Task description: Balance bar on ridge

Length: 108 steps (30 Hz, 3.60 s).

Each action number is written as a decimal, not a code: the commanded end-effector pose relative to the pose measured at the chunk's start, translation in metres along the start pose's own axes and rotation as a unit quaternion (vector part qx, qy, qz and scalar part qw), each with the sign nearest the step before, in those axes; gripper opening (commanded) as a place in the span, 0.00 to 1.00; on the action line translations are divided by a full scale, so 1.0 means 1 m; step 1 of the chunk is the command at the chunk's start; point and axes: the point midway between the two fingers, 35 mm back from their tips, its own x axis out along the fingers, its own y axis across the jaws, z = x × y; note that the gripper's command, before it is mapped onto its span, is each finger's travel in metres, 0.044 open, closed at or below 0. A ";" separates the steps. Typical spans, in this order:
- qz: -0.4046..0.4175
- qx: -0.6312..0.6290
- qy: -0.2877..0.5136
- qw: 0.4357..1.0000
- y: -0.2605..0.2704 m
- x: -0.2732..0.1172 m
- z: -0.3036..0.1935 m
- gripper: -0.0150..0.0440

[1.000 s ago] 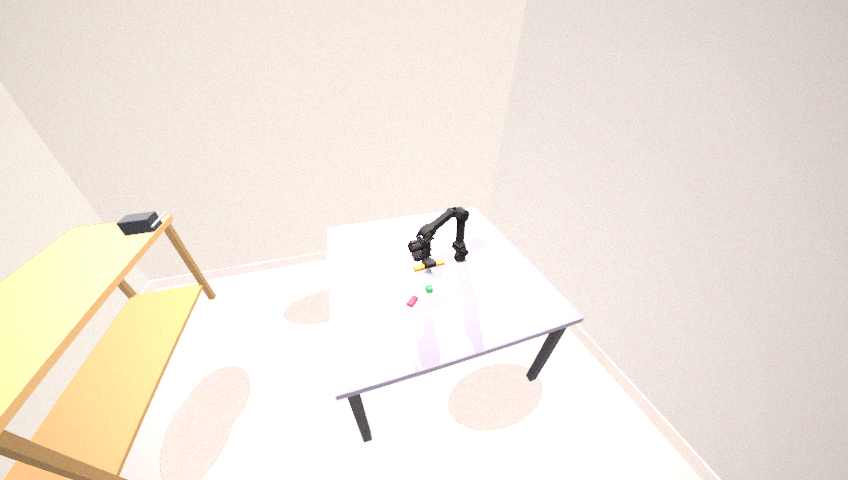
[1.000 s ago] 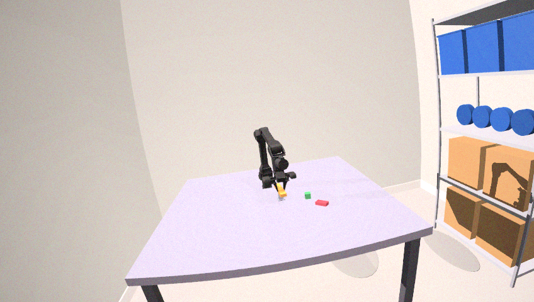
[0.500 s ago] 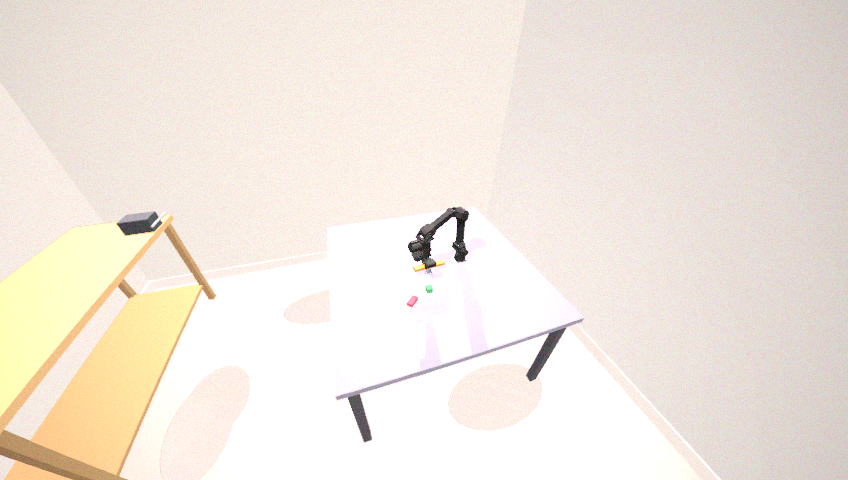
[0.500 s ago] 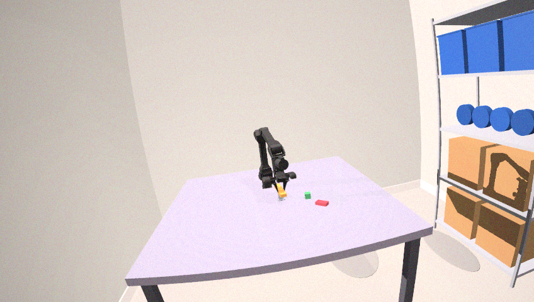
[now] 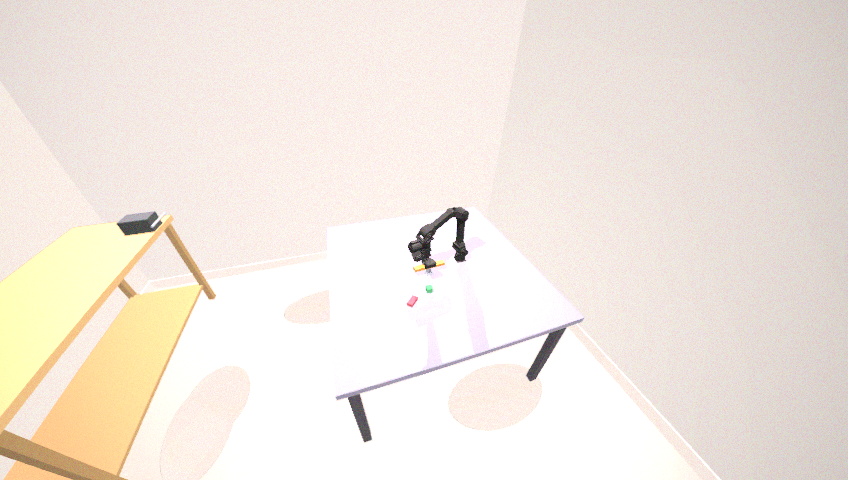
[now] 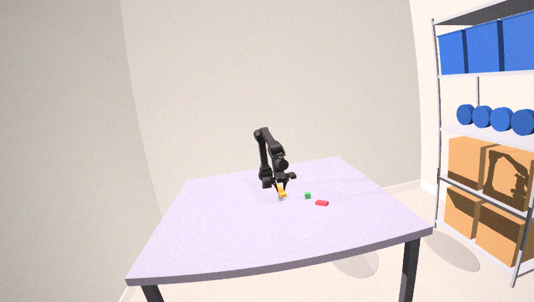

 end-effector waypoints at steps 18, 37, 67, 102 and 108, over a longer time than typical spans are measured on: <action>-0.001 0.002 -0.001 1.000 0.000 0.002 0.000 0.25; -0.001 0.002 -0.001 1.000 0.000 0.004 0.000 0.25; -0.001 0.002 -0.001 1.000 0.000 0.003 0.000 0.25; 0.000 0.000 -0.001 1.000 0.000 0.003 0.000 0.43; 0.000 0.000 -0.001 1.000 0.000 0.003 0.000 0.54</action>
